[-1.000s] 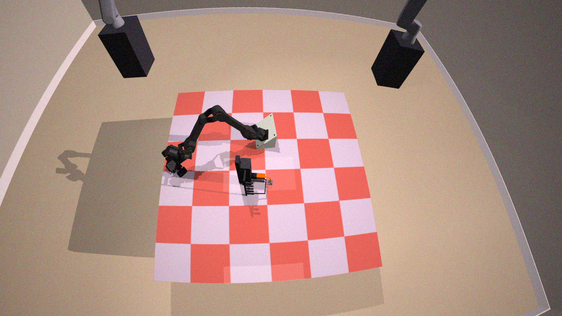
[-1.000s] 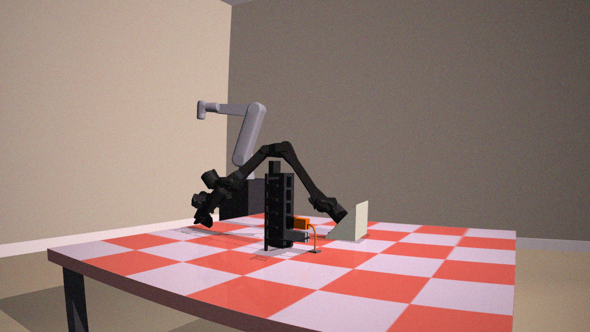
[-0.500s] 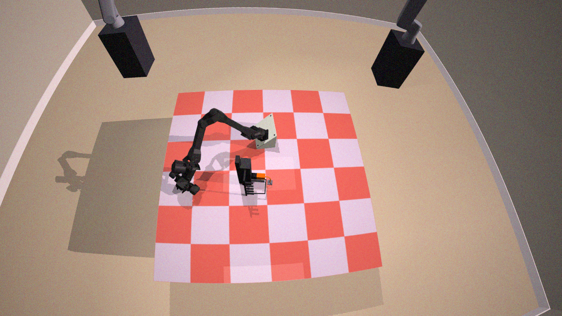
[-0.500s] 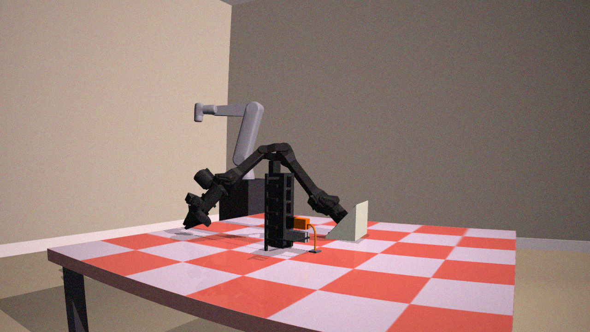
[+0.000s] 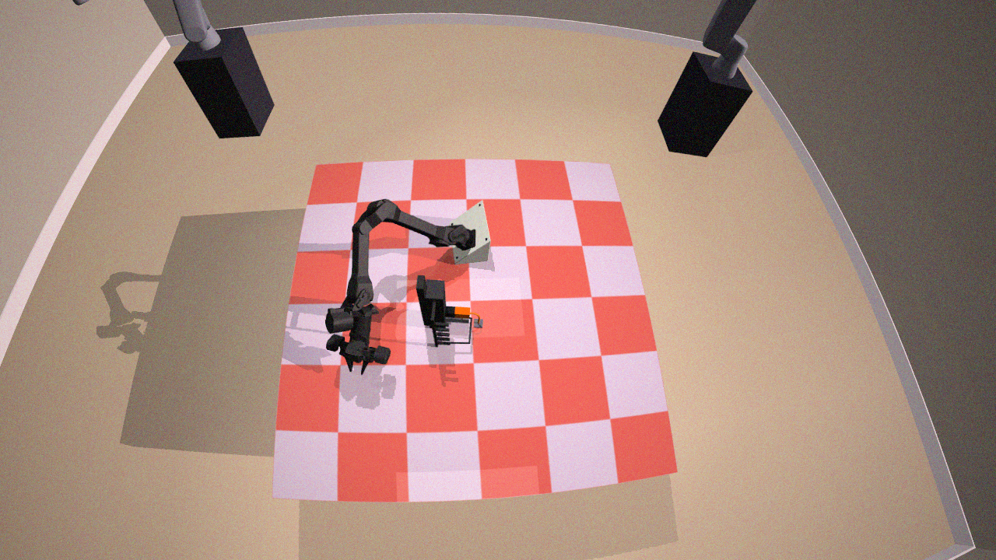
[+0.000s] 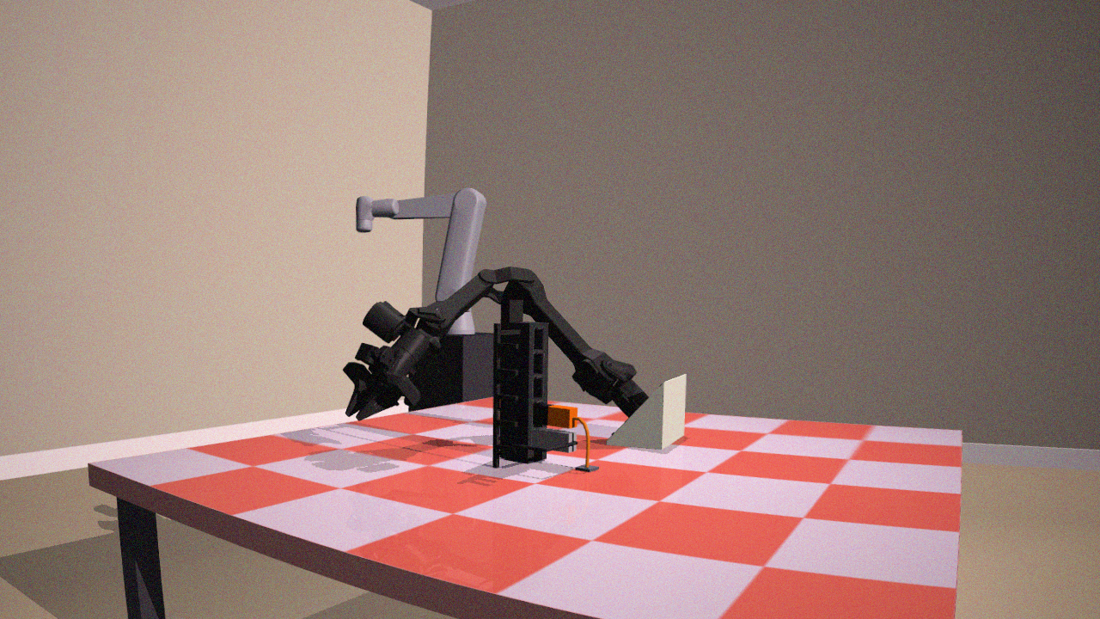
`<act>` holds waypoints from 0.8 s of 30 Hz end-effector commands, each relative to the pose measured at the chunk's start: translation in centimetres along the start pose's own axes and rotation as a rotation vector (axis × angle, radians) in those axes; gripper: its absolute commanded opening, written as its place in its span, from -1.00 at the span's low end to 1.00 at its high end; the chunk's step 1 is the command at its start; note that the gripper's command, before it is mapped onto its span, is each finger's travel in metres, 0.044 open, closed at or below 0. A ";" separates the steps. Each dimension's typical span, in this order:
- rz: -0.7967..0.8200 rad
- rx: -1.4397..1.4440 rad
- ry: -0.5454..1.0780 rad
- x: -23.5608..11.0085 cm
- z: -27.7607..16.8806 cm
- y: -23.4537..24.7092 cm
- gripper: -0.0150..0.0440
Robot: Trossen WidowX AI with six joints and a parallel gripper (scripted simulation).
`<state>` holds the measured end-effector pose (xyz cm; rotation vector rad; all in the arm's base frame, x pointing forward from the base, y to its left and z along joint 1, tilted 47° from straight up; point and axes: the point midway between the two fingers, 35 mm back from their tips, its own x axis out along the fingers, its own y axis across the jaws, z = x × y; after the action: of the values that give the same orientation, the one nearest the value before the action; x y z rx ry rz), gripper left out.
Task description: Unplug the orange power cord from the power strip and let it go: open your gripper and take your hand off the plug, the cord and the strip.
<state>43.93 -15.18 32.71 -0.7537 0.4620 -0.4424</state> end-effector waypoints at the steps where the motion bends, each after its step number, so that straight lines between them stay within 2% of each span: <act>1: 0.126 -0.062 -0.046 -0.7 2.4 5.3 0.05; 10: 0.333 -0.182 -0.125 -3.8 6.3 14.9 0.05; 18: 0.489 -0.295 -0.186 -7.9 8.4 22.4 0.05; 24: 0.626 -0.319 -0.125 -11.9 7.9 27.9 0.05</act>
<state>46.05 10.26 22.46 -0.8898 0.5563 0.1990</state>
